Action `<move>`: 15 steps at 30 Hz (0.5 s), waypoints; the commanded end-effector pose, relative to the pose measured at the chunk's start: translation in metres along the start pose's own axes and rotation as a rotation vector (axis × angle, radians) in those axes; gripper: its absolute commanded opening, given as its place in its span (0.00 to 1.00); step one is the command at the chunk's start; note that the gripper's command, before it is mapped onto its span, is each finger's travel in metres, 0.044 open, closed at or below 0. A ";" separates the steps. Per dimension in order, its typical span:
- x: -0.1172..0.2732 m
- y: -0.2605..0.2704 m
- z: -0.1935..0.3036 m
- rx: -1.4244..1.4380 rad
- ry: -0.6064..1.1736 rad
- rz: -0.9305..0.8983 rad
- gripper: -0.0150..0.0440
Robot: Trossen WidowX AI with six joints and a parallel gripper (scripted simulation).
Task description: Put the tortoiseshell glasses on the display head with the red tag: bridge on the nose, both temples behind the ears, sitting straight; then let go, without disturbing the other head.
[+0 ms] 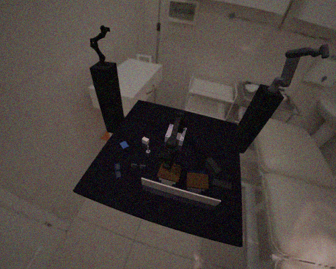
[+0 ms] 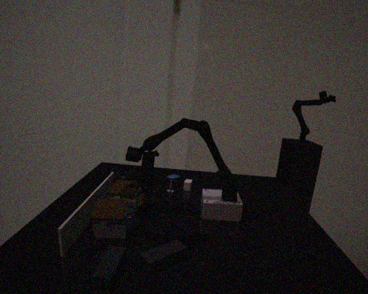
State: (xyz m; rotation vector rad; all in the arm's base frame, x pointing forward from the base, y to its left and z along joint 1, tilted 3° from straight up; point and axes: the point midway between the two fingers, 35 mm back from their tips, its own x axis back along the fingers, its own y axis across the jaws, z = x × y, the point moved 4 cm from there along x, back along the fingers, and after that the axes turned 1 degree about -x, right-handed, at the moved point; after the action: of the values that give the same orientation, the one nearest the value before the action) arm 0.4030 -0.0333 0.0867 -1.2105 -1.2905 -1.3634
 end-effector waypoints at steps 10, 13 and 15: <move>-0.003 0.000 0.000 -0.003 0.003 -0.002 0.25; -0.005 0.000 0.000 -0.003 0.003 -0.002 0.25; -0.005 0.000 0.000 -0.003 0.003 -0.002 0.25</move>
State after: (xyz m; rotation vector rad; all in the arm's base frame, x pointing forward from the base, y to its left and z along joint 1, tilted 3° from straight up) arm 0.4047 -0.0334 0.0839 -1.2079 -1.2945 -1.3672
